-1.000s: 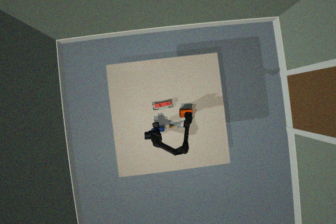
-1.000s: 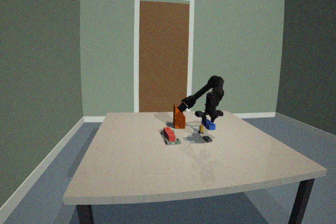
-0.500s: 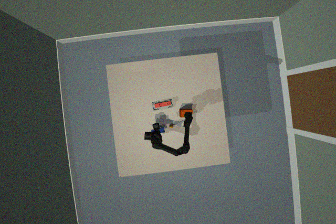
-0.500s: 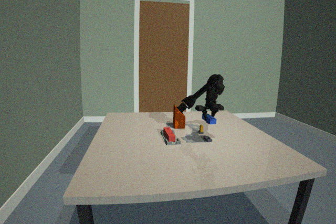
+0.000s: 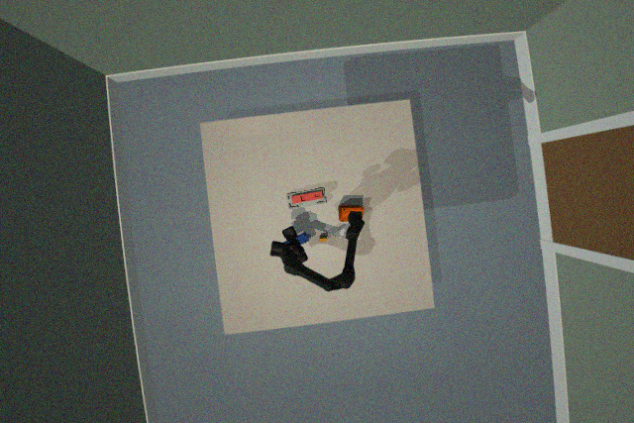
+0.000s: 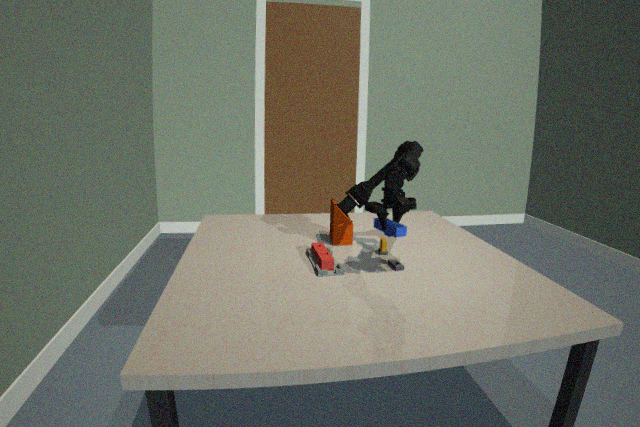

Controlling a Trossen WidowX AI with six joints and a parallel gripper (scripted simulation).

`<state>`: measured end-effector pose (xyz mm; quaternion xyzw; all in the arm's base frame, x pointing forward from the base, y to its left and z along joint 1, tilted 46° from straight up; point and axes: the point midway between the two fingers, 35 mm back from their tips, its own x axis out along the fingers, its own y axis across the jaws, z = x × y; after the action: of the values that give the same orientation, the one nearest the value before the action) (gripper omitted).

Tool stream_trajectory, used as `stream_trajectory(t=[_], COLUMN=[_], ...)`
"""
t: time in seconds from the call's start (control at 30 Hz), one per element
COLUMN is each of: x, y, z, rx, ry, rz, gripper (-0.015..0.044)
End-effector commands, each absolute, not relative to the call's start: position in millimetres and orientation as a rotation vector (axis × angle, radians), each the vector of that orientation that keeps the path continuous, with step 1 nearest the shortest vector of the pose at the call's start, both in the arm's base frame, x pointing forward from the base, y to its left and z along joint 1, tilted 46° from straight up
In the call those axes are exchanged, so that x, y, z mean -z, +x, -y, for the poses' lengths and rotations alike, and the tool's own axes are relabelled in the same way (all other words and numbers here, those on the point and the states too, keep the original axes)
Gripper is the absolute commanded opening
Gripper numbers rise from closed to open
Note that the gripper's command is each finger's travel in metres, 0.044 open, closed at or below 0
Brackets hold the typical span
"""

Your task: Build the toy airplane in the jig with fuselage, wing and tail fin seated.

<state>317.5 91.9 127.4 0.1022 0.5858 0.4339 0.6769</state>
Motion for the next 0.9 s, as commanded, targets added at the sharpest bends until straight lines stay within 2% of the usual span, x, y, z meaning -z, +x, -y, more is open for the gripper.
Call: stream_trajectory(t=[0.0, 0.87], x=[-113.2, -45.5], y=[320.8, 329.0], z=[-82.9, -32.7], rx=[-1.017, -1.274], ry=[0.172, -0.188], rz=[-1.287, -1.031], gripper=[0.0000, 0.0000])
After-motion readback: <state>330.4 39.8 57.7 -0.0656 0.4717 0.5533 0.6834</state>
